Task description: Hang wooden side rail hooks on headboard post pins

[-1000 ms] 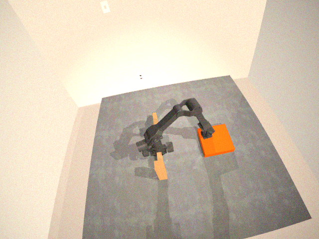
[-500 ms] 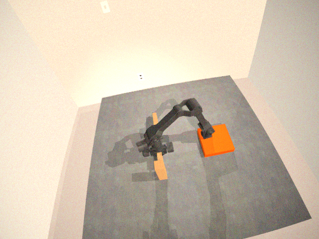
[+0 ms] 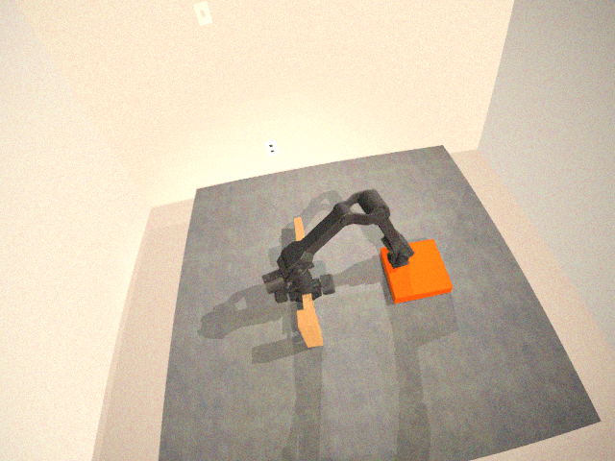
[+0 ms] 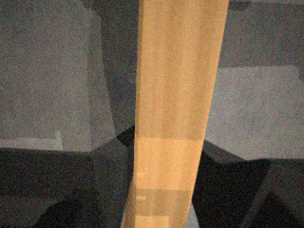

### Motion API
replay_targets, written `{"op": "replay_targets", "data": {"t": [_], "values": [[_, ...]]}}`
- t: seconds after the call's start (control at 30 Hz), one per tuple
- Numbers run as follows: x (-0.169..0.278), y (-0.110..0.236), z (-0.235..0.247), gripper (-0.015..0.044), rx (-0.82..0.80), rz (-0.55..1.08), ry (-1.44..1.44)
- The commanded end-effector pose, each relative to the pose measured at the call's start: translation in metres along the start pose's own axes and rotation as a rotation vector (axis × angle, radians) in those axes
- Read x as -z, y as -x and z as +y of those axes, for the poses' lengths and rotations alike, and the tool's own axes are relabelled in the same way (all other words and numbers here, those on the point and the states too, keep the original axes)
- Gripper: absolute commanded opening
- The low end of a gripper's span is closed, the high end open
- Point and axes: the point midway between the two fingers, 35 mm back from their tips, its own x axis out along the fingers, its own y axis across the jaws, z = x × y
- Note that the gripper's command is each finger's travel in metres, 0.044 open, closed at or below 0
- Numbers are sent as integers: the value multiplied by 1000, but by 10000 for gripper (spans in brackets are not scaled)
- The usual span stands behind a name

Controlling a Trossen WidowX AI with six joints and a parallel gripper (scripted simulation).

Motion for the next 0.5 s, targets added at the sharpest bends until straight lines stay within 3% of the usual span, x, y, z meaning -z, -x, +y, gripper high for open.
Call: {"op": "replay_targets", "data": {"t": [0.0,0.47], "values": [[2,4,4,0,-10,4,-3],[4,3,4,0,-10,5,-3]]}}
